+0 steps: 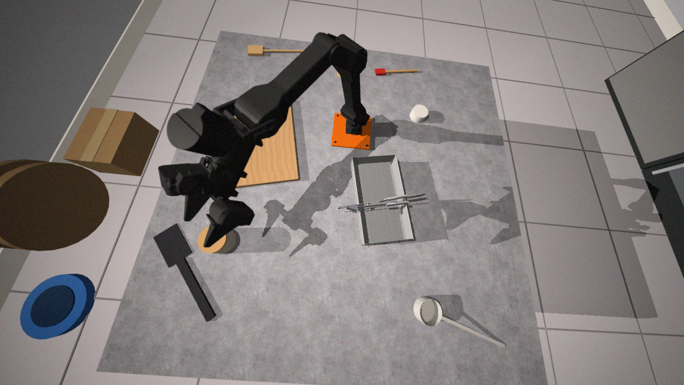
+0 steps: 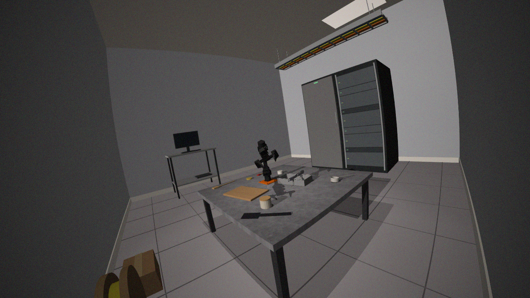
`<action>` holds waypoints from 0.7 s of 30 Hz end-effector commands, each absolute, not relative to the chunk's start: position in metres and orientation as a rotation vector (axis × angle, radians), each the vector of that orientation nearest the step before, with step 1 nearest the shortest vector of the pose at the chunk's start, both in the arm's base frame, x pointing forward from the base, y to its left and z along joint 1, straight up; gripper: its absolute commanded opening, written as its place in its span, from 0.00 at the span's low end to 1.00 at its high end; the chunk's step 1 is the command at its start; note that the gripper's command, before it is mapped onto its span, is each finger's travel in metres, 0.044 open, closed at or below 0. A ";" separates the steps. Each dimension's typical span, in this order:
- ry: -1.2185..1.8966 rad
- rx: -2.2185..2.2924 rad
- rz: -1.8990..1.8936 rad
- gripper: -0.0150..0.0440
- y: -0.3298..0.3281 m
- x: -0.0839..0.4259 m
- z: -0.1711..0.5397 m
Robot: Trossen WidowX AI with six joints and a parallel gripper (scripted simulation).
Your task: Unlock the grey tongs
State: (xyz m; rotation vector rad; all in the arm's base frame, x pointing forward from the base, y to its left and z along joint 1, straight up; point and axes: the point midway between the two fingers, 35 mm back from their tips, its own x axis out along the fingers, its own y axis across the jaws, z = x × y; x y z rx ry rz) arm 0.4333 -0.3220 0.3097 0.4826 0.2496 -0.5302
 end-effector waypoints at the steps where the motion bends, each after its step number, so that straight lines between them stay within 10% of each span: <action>1: 0.349 0.638 -0.498 1.00 -0.273 0.453 0.283; 21: 1.054 1.168 -0.689 1.00 0.025 0.416 0.165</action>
